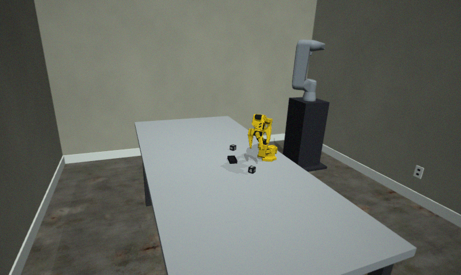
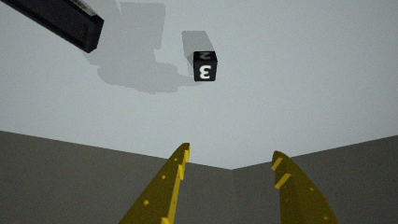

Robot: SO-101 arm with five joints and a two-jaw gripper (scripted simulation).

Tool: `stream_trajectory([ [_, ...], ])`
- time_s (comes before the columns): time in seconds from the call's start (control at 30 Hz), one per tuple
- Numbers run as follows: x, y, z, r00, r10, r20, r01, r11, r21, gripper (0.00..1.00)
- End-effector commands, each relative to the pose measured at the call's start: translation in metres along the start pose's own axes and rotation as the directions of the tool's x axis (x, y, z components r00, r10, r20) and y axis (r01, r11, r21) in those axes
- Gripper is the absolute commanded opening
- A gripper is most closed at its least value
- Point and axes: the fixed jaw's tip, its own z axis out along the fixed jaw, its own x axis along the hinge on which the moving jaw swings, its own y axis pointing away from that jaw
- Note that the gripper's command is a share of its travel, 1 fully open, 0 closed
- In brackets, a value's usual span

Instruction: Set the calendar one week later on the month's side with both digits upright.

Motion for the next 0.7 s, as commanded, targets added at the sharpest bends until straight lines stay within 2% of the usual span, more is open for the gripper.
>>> stream_trajectory([
  [0.0,0.007,0.0,-0.025,0.99,0.001,-0.138,0.001,1.0,0.015,0.35],
  [0.2,0.008,0.0,-0.035,0.981,0.002,-0.196,0.002,1.0,0.022,0.35],
  [0.67,0.008,0.0,-0.034,0.98,0.031,-0.197,-0.026,0.999,0.029,0.35],
])
